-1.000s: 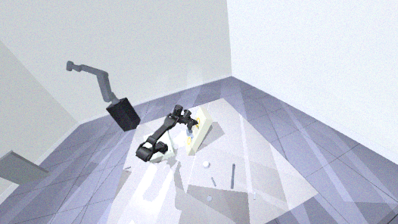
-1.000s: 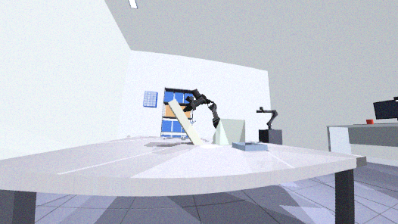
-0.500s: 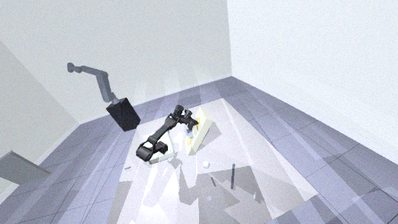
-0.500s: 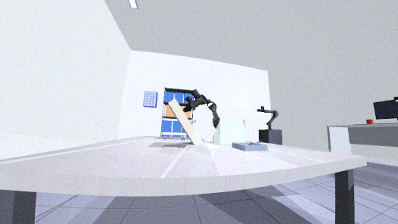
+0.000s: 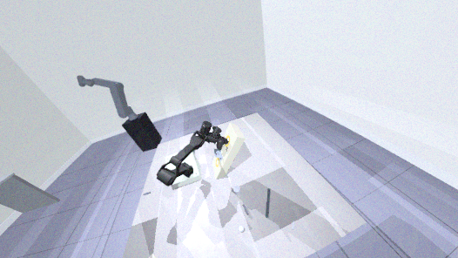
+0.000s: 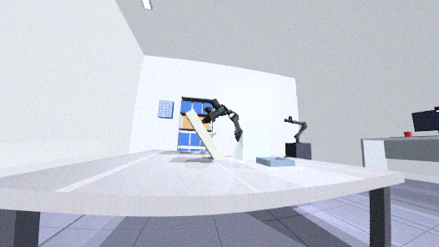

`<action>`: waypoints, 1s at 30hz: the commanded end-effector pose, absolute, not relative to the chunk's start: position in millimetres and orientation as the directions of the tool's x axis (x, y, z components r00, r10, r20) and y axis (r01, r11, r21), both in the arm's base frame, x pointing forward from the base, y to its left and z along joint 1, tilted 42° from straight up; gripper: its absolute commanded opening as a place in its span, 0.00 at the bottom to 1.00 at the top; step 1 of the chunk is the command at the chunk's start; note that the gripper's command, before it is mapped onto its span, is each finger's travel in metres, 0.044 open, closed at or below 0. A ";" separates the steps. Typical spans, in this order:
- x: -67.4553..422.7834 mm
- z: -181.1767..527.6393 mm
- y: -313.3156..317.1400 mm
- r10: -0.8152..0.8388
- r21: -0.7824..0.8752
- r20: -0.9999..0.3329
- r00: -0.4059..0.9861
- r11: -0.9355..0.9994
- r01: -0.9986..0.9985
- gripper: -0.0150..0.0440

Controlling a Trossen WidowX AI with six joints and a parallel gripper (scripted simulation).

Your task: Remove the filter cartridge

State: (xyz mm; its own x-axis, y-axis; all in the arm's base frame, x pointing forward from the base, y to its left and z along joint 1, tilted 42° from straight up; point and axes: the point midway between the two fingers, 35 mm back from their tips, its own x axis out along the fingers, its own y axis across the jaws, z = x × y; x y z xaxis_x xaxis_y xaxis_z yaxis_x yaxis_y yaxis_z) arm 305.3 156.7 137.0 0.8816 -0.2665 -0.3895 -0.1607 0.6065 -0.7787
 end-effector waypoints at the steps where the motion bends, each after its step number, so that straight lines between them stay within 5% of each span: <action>1: 308.9 133.2 155.3 -0.268 -0.778 -0.397 0.878 0.606 -0.166 0.45; 6: 309.4 133.0 155.1 -0.268 -0.778 -0.397 0.878 0.606 -0.166 0.45; 19: 305.9 136.7 156.7 -0.266 -0.782 -0.389 0.882 0.602 -0.163 0.25; 30: 309.6 133.0 155.1 -0.268 -0.896 -0.396 0.878 0.323 -0.305 0.25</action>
State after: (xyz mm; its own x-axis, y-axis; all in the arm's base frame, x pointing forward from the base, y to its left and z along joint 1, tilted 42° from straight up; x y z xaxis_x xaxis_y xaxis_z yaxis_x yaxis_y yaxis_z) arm 305.7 157.5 136.1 0.8826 -0.2623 -0.3902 -0.2628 0.4129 -0.8720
